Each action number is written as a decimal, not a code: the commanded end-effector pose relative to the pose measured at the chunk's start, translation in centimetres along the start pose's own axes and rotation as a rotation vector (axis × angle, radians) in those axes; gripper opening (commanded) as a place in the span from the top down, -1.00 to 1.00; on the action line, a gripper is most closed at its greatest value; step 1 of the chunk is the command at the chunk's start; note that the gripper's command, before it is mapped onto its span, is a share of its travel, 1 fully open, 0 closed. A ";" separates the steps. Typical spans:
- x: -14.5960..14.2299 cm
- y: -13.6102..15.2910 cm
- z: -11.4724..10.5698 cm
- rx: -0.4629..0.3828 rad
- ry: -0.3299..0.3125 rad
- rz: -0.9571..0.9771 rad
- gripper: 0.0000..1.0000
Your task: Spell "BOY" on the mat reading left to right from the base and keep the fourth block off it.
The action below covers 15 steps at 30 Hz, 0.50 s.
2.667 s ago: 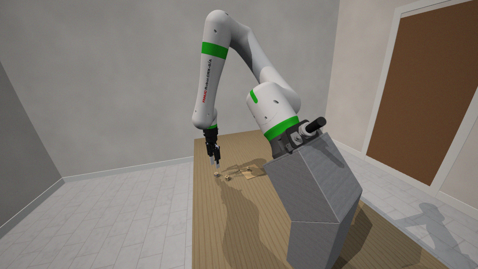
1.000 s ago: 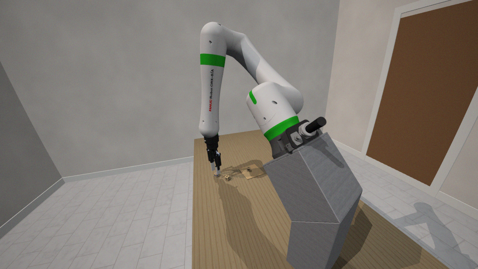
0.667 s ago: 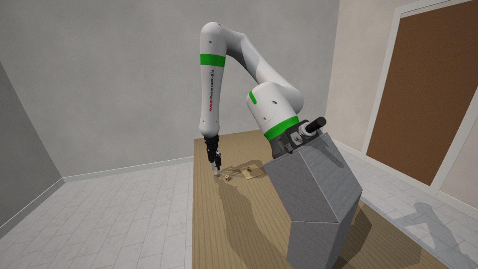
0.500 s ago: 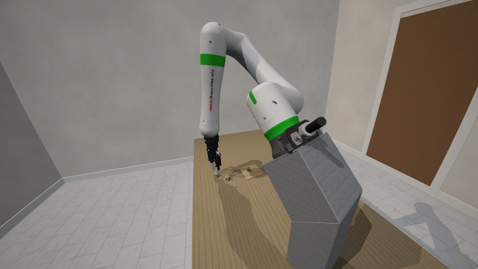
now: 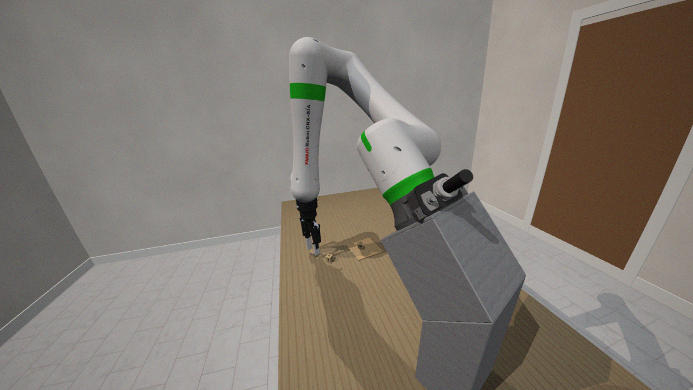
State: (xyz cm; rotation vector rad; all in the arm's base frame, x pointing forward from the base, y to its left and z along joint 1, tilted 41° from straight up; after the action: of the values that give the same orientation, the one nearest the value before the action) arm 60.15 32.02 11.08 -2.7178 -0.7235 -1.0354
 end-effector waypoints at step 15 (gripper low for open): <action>0.1 0.0 1.6 -0.002 0.003 0.000 0.26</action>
State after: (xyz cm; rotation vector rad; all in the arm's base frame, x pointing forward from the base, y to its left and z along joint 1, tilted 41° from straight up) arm 61.12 32.54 10.01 -2.7196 -0.7242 -1.0313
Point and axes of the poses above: the point where the finger pads meet when closed, its own z axis out along the fingers, its own x axis across the jaws, y = z × x, the point moved 1 cm from there along -z, back along the fingers, and after that the axes turned 3 degrees about z, right-handed, at the moved point
